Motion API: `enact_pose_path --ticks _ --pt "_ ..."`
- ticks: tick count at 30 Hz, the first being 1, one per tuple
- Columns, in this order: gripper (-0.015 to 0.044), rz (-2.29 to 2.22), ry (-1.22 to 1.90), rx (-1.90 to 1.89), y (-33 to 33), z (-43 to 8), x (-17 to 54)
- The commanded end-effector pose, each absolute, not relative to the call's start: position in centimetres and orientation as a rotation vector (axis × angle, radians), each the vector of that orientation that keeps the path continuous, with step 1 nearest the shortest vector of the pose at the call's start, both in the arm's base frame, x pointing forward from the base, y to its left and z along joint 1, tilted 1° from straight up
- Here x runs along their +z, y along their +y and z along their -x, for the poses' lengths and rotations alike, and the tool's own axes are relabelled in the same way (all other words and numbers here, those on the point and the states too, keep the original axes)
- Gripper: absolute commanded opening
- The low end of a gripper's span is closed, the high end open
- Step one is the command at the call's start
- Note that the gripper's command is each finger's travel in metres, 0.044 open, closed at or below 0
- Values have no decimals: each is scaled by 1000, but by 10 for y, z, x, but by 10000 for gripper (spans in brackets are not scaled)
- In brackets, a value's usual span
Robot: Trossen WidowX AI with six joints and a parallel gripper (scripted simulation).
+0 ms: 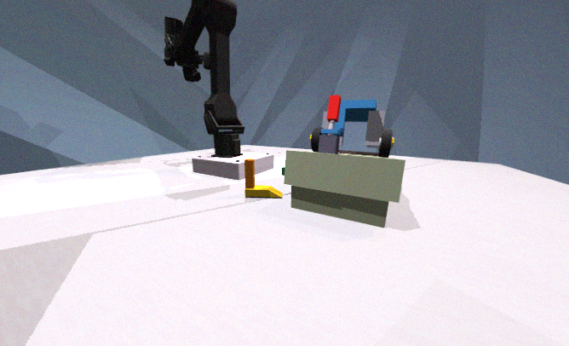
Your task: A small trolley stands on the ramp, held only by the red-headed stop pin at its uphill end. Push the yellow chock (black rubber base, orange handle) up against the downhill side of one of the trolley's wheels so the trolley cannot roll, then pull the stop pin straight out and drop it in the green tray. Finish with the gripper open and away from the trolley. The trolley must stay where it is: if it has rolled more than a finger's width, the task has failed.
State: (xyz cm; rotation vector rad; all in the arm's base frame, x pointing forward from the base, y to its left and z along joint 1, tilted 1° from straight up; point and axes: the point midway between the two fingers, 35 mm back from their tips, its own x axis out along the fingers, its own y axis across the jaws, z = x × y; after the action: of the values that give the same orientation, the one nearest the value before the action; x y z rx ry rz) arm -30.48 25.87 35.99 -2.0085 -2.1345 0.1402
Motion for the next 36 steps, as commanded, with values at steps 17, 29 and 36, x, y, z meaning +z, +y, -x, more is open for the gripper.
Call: enact_pose_path --ticks 17,29,36 --pt "190 2317 -1880 136 342 205 344" --pt "190 2559 -1704 137 389 114 329" --pt "190 2700 -1578 168 404 52 318"
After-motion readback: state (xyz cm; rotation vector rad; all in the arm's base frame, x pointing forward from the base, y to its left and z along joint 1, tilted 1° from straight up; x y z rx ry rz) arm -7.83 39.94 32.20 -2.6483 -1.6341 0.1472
